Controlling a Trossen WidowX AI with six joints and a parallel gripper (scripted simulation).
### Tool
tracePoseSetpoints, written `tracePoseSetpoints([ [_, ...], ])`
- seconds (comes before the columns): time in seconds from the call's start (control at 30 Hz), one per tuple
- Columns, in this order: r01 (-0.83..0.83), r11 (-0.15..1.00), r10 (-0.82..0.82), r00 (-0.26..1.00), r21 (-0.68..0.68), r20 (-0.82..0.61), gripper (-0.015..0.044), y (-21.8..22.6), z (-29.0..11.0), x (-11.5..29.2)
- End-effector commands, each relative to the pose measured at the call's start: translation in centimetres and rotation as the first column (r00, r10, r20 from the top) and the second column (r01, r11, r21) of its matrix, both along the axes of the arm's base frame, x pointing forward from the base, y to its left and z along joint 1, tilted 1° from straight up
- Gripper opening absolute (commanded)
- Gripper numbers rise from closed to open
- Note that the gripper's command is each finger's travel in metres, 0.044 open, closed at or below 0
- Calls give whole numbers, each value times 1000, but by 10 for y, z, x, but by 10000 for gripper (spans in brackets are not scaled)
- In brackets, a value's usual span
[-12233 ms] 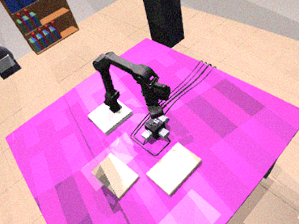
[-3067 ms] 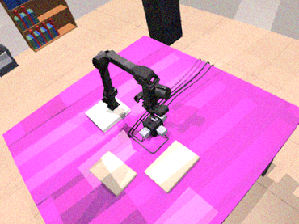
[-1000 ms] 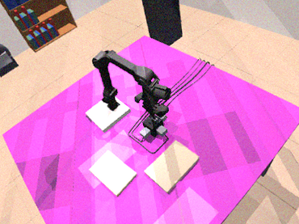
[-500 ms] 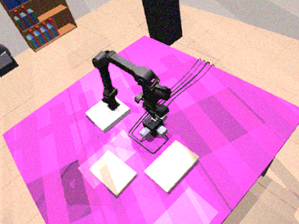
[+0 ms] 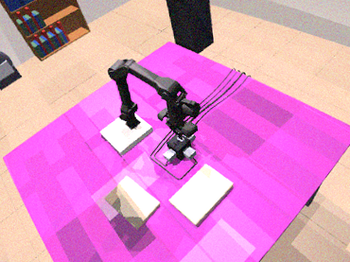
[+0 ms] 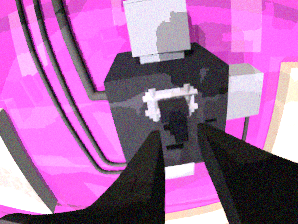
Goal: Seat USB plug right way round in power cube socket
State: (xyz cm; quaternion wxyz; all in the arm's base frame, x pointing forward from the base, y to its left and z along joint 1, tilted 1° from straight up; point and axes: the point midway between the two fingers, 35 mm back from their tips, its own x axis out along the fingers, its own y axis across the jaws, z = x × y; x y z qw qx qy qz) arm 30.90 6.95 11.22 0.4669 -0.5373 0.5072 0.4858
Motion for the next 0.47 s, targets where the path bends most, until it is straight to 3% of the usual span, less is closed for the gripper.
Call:
tracePoseSetpoints([
  [0.0, 0, 1000, 0, 1000, 0, 0, 95, 0, 0, 0],
  [0.43, 0, 1000, 0, 1000, 0, 0, 95, 0, 11, 0],
])
